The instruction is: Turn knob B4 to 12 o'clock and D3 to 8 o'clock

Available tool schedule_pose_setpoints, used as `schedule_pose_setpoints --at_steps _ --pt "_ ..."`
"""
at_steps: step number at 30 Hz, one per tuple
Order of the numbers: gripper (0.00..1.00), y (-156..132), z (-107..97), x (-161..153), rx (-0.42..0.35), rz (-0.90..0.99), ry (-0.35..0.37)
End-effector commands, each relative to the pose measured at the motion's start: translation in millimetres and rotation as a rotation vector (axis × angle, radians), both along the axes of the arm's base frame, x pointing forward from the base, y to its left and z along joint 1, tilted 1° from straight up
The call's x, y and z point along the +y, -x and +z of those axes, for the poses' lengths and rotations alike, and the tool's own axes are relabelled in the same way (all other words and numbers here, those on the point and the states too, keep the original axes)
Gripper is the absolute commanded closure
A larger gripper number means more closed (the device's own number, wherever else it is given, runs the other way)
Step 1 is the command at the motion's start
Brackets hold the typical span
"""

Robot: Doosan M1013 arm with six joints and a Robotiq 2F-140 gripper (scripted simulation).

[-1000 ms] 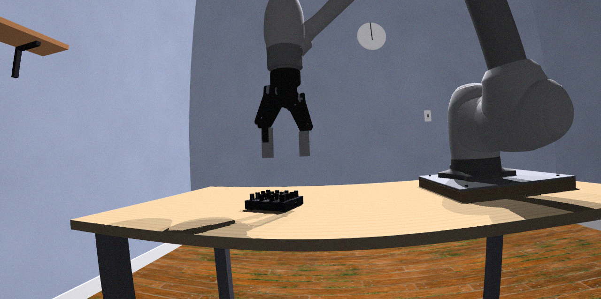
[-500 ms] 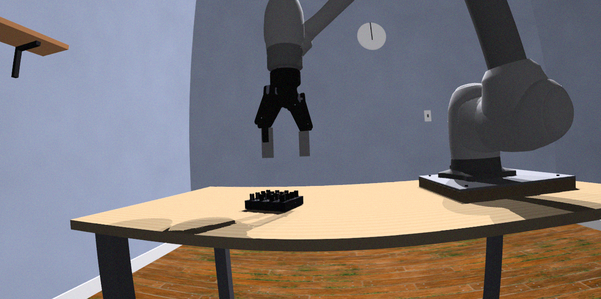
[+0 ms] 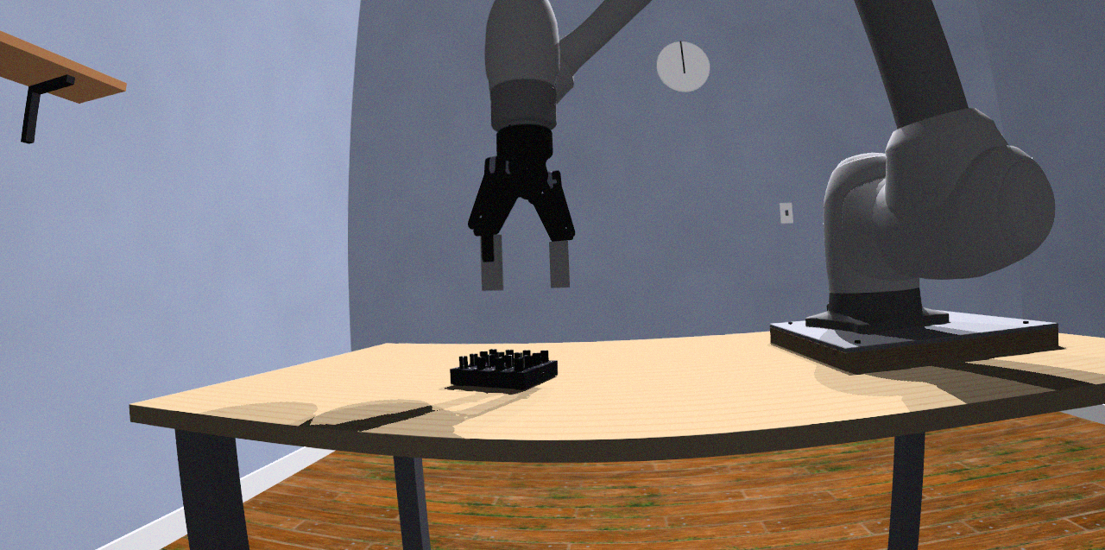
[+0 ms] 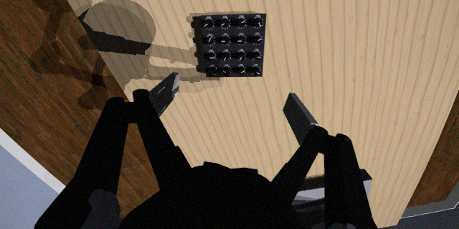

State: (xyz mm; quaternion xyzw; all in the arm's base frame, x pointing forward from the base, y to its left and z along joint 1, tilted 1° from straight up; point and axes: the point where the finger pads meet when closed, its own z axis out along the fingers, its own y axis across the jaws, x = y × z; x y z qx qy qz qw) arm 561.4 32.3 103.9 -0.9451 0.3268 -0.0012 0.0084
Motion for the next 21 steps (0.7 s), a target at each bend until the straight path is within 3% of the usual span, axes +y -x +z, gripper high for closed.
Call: schedule_pose_setpoints --at_steps 1,21 --pt "0.0 0.0 0.1 0.0 0.0 0.0 0.0" --pt "0.0 3.6 -0.1 1.8 0.0 -0.001 0.0"
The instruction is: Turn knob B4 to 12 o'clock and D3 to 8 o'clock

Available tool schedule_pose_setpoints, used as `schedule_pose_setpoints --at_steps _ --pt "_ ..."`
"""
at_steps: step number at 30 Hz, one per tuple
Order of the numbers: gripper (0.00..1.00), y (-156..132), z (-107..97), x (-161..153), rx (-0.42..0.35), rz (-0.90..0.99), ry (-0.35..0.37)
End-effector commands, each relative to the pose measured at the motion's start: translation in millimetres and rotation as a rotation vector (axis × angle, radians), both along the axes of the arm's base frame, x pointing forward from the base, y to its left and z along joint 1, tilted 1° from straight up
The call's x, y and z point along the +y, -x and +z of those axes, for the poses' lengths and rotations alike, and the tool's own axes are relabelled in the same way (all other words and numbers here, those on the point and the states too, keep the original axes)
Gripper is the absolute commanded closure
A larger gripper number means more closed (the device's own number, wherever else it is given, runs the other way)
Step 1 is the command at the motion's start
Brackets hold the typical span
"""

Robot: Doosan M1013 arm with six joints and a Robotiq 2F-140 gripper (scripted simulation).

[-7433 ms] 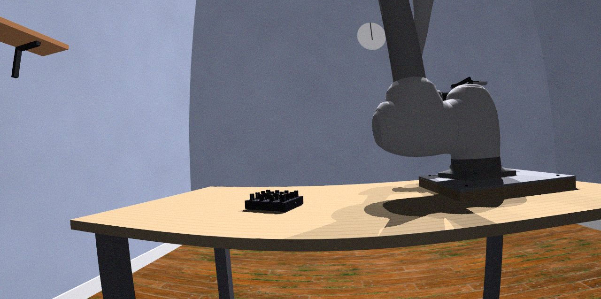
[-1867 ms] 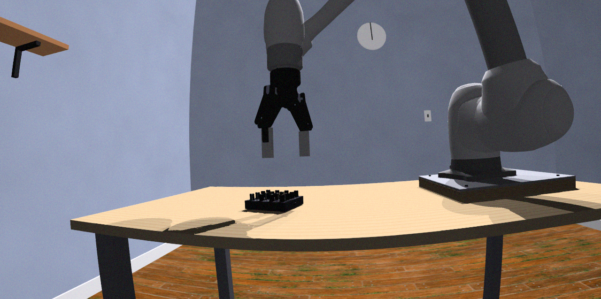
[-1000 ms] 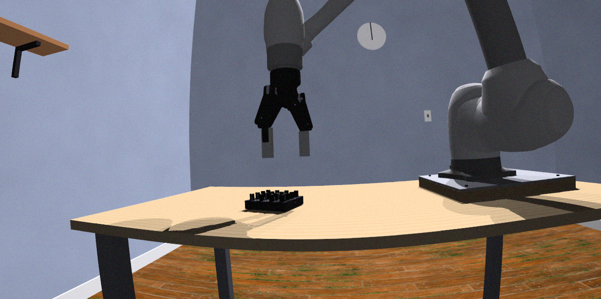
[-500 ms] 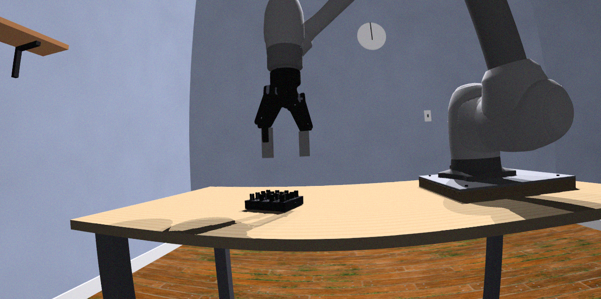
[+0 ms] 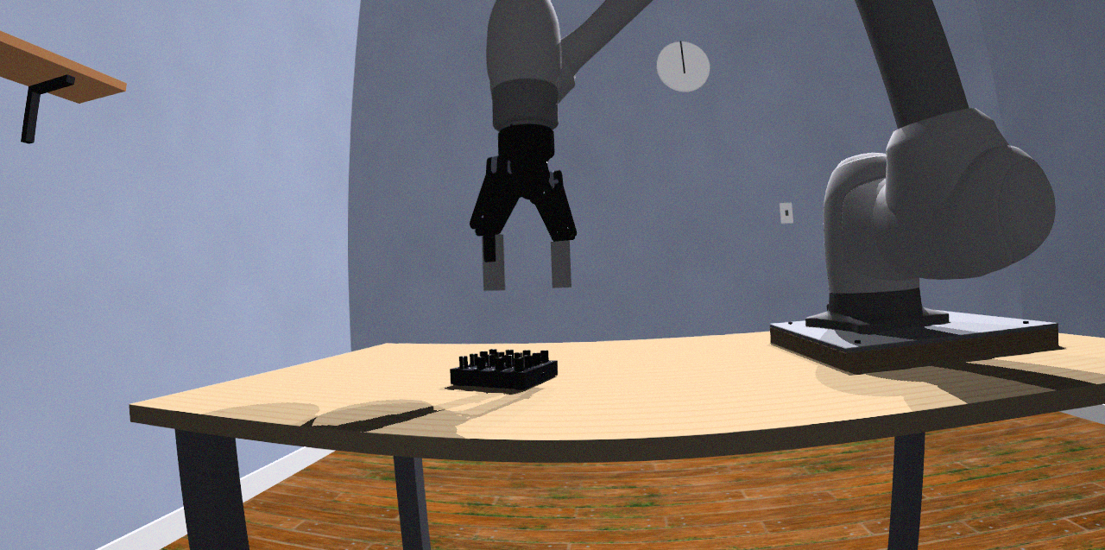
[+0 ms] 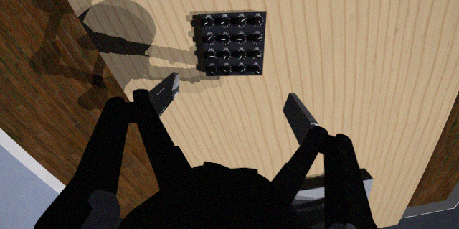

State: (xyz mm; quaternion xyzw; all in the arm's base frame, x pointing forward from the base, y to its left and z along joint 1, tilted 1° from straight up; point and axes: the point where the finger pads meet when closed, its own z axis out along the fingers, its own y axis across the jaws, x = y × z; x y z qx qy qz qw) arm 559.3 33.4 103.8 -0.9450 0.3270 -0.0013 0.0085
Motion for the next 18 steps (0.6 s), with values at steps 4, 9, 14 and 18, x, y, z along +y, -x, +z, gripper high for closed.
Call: schedule_pose_setpoints --at_steps 4,9,14,18 --pt "0.0 6.3 -0.2 3.2 0.0 -0.001 0.0" --pt "0.0 11.2 -0.4 5.6 0.0 -0.001 0.0" --pt "0.0 20.7 -0.8 10.4 0.0 -0.001 0.0" --pt "0.0 28.6 -1.1 14.3 0.0 -0.001 0.0"
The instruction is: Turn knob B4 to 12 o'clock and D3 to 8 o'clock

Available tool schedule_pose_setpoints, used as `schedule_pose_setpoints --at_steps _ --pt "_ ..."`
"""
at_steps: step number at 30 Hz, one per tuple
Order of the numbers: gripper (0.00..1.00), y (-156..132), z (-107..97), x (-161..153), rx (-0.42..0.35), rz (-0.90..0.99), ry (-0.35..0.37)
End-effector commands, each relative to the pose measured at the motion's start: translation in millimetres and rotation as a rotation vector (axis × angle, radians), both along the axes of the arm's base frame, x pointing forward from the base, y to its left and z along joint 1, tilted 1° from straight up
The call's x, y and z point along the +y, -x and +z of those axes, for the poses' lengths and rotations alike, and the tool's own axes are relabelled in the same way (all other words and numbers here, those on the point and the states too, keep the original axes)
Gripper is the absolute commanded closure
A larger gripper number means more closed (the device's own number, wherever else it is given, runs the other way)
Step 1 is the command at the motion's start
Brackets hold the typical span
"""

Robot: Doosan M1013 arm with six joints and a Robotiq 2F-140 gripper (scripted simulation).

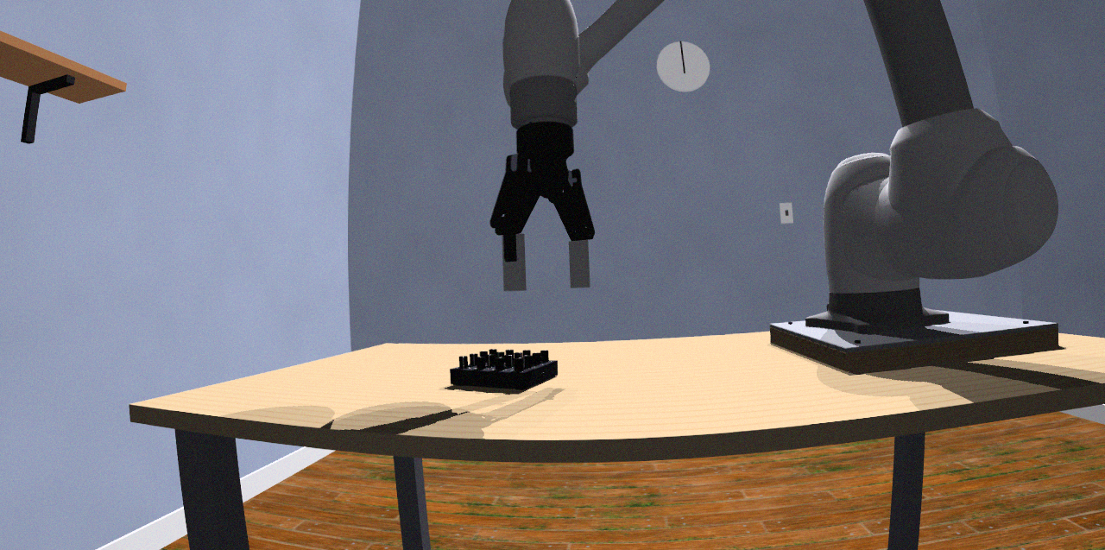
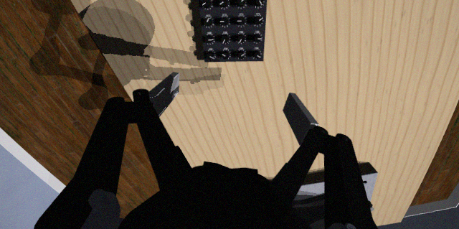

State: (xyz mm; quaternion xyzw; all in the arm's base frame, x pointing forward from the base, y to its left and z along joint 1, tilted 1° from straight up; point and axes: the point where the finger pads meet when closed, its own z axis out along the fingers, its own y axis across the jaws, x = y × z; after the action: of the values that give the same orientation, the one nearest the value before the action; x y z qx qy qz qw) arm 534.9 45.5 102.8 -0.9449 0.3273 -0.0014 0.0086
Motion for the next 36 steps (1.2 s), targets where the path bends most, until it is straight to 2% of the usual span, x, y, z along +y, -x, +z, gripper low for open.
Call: schedule_pose_setpoints --at_steps 1,15,36 --pt "0.0 6.0 -0.1 3.0 0.0 0.0 0.0" --pt "0.0 20.1 -0.7 10.1 0.0 0.0 0.0" --pt "0.0 21.0 -0.8 10.5 0.0 0.0 0.0"
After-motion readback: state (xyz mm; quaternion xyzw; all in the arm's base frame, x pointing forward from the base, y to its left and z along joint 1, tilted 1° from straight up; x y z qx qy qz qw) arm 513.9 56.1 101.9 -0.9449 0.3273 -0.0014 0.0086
